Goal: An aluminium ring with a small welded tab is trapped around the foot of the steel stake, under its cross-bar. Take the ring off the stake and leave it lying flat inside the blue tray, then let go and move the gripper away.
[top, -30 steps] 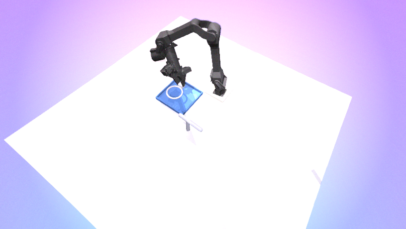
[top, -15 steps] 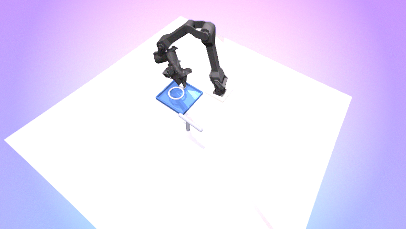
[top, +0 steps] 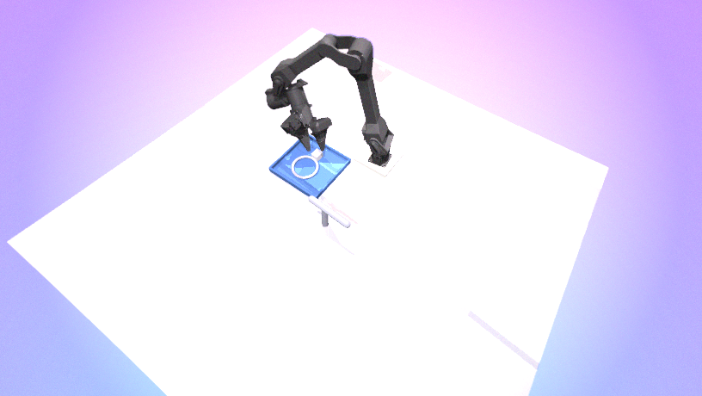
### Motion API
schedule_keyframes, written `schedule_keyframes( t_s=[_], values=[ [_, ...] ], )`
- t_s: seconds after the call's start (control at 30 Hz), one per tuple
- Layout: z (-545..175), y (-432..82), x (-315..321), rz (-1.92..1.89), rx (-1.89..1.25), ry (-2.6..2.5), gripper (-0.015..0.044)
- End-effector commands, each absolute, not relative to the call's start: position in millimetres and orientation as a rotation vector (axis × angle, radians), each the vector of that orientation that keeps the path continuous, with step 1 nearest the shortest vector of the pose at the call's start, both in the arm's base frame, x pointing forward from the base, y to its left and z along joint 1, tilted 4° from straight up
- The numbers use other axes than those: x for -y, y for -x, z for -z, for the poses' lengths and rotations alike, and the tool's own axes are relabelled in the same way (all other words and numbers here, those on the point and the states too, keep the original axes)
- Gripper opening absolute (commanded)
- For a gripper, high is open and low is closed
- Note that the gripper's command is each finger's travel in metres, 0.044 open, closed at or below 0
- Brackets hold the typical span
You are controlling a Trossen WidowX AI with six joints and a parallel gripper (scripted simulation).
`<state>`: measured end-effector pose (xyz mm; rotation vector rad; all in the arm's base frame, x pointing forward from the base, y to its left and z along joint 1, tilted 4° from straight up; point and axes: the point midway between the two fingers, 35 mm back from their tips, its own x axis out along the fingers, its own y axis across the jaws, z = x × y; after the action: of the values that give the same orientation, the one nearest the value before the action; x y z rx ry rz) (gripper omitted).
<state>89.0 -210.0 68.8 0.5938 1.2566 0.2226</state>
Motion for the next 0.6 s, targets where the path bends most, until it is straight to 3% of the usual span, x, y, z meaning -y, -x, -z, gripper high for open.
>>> schedule_keyframes(
  t_s=[0.0,0.23,0.57],
  values=[
    [-79,-90,211,-0.202,-1.253,-0.58,0.044],
    [-169,-91,196,-0.024,-1.215,-0.468,0.044],
    [-168,-90,198,-0.025,-1.216,-0.453,0.044]
  ],
)
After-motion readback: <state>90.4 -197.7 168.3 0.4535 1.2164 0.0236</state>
